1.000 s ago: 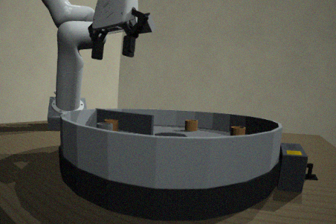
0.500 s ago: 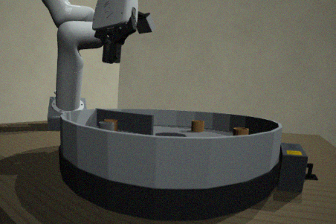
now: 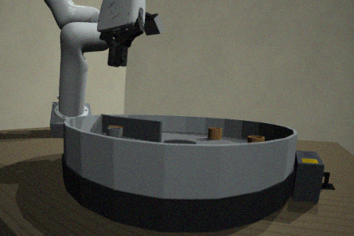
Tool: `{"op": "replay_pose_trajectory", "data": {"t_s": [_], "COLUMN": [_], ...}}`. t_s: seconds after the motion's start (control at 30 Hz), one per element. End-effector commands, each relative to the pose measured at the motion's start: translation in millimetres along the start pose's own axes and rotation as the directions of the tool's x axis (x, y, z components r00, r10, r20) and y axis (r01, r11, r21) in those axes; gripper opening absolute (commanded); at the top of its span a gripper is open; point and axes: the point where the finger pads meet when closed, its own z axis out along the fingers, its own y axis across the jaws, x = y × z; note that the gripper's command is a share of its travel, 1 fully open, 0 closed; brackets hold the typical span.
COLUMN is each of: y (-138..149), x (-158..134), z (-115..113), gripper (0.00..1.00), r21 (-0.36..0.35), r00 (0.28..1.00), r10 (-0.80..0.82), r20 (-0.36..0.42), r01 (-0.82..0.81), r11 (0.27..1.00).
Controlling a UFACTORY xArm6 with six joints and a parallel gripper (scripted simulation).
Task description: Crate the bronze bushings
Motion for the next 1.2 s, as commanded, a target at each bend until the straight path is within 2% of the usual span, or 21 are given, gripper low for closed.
{"op": "replay_pose_trajectory", "data": {"t_s": [0.0,1.17], "y": [1.0,1.0], "x": [-0.4,-0.4], "z": [-1.2,-1.2], "gripper": [0.12,0.13], "r21": [-0.003,-0.003], "r00": [1.0,1.0], "r10": [0.0,0.0], "r20": [0.001,0.001], "r01": [0.0,0.0], "r11": [1.0,1.0]}}
